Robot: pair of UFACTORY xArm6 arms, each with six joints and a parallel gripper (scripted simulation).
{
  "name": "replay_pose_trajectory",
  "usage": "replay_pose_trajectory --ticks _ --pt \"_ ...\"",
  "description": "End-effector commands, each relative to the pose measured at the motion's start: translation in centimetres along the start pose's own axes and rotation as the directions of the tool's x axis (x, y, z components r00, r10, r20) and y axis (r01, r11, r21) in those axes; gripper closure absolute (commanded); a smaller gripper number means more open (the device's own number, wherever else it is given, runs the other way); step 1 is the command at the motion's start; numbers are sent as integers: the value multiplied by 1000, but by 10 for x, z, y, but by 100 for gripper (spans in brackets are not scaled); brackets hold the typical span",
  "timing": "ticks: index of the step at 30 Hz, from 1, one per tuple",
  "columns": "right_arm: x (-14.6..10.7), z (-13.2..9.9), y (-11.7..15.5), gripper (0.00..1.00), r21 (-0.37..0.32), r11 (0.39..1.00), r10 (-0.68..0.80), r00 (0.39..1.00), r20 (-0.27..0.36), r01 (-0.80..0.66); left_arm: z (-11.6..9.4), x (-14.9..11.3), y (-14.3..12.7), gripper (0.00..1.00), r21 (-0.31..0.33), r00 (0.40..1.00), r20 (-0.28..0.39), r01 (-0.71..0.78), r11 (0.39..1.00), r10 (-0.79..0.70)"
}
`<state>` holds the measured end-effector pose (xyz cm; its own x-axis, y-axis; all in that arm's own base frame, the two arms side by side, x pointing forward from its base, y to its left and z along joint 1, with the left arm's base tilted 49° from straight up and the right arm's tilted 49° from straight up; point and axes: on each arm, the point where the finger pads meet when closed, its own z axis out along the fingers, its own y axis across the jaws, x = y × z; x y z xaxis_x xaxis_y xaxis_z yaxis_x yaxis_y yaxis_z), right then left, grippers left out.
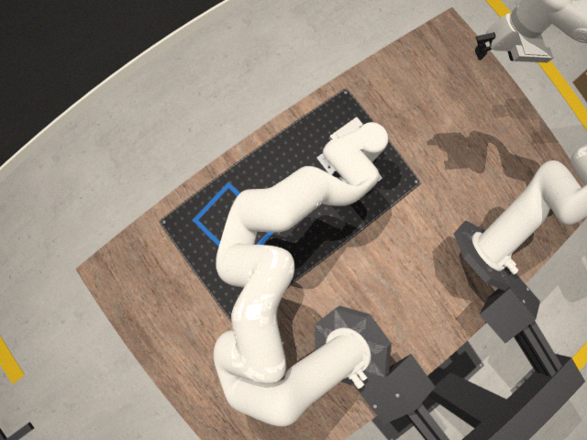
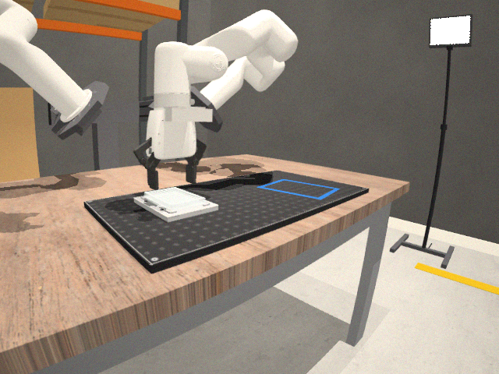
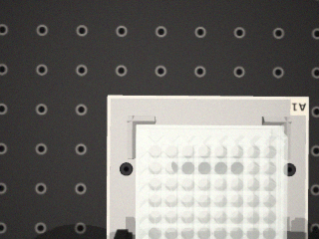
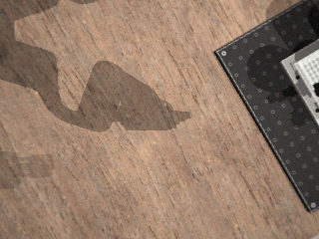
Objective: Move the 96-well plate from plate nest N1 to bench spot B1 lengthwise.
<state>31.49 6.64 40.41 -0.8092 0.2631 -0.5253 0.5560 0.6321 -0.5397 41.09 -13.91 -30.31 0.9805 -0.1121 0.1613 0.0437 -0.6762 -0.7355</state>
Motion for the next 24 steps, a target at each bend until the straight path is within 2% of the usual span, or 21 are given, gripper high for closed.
replay_pose_trajectory --ticks 1,24 --pt "0 -1 0 0 -2 1000 1 1000 1 -1 5 1 1 0 -2 1000 -2 1 1000 -1" --pt "0 -1 0 0 -2 1000 1 1000 1 -1 11 1 1 0 -2 1000 -2 1 1000 -1"
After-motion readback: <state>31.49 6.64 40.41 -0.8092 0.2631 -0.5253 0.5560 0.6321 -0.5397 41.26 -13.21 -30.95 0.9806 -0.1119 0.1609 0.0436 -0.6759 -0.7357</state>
